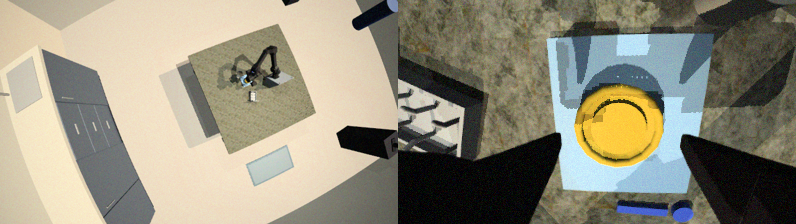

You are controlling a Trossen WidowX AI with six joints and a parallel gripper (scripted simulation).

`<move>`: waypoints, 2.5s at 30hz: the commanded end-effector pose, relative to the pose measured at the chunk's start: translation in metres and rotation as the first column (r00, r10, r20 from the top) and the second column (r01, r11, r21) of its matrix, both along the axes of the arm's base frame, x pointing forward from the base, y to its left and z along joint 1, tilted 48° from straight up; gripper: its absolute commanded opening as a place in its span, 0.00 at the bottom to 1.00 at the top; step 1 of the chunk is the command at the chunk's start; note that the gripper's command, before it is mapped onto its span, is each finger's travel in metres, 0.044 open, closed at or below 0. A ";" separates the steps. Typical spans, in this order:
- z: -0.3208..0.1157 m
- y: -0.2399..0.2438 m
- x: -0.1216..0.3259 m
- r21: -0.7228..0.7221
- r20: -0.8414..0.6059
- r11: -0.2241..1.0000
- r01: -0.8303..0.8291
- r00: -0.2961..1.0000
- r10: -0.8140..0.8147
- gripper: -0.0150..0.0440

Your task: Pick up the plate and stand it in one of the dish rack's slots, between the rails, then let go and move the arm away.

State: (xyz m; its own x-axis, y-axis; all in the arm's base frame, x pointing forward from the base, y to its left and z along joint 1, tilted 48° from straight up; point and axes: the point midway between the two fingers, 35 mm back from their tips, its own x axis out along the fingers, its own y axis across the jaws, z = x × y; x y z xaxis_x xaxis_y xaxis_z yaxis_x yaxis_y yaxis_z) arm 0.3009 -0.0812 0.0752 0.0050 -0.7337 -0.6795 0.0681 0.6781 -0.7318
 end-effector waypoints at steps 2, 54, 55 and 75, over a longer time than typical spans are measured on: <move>-0.006 -0.006 0.000 -0.005 -0.003 1.000 -0.002 1.000 0.002 0.93; 0.016 0.025 0.012 0.013 0.014 1.000 -0.023 1.000 0.023 0.25; 0.019 0.029 0.012 0.015 0.015 1.000 -0.024 1.000 0.024 0.25; 0.078 0.093 0.016 0.017 0.030 0.999 -0.044 0.999 0.043 0.25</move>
State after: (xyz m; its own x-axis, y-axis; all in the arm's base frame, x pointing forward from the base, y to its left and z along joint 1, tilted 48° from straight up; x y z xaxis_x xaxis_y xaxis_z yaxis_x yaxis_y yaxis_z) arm 0.3166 0.0026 0.1465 0.0567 -0.7212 -0.6904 0.0609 0.6927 -0.7187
